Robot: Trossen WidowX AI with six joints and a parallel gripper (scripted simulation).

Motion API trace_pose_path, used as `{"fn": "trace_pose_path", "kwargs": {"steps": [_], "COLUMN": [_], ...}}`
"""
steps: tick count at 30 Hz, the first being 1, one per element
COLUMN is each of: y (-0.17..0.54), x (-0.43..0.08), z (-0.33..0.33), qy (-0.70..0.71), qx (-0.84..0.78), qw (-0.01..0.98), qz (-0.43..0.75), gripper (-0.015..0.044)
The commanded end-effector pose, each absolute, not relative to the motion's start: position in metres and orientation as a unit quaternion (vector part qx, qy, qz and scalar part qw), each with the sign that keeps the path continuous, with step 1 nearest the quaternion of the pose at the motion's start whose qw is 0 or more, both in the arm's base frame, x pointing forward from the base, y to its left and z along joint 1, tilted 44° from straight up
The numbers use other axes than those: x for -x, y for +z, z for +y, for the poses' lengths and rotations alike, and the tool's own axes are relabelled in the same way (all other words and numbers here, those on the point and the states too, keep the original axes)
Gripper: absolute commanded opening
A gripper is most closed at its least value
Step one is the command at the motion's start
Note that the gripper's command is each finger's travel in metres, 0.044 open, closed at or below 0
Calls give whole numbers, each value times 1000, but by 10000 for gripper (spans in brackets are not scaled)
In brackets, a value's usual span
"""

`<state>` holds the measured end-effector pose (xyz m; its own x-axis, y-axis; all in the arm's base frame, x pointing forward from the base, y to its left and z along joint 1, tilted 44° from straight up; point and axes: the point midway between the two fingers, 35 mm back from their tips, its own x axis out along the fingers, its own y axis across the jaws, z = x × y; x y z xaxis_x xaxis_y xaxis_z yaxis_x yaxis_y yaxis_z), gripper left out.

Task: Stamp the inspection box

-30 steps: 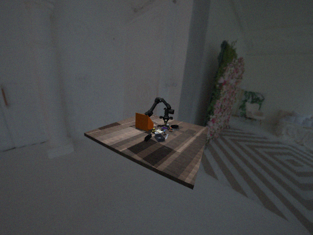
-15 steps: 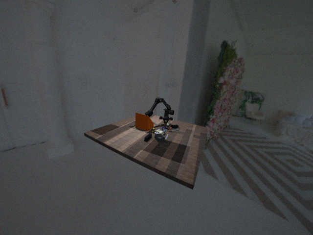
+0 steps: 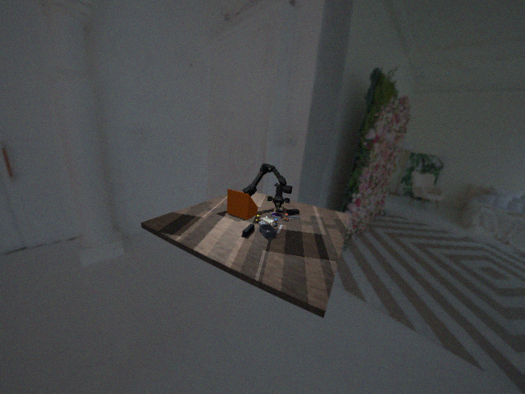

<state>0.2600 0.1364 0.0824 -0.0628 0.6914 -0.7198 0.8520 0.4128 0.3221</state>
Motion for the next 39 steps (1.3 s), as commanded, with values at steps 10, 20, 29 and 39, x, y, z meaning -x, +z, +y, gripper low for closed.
{"fn": "trace_pose_path", "kwargs": {"steps": [10, 20, 29, 39], "y": [75, 70, 66, 62], "x": [-257, -257, -256, -255], "z": [142, 147, 151, 156], "qy": [-96, -95, -95, -94], "qx": [-534, -533, -533, -532], "qw": [426, 426, 426, 426], "qz": [725, 725, 725, 726], "gripper": [0, 0, 0, 0]}}
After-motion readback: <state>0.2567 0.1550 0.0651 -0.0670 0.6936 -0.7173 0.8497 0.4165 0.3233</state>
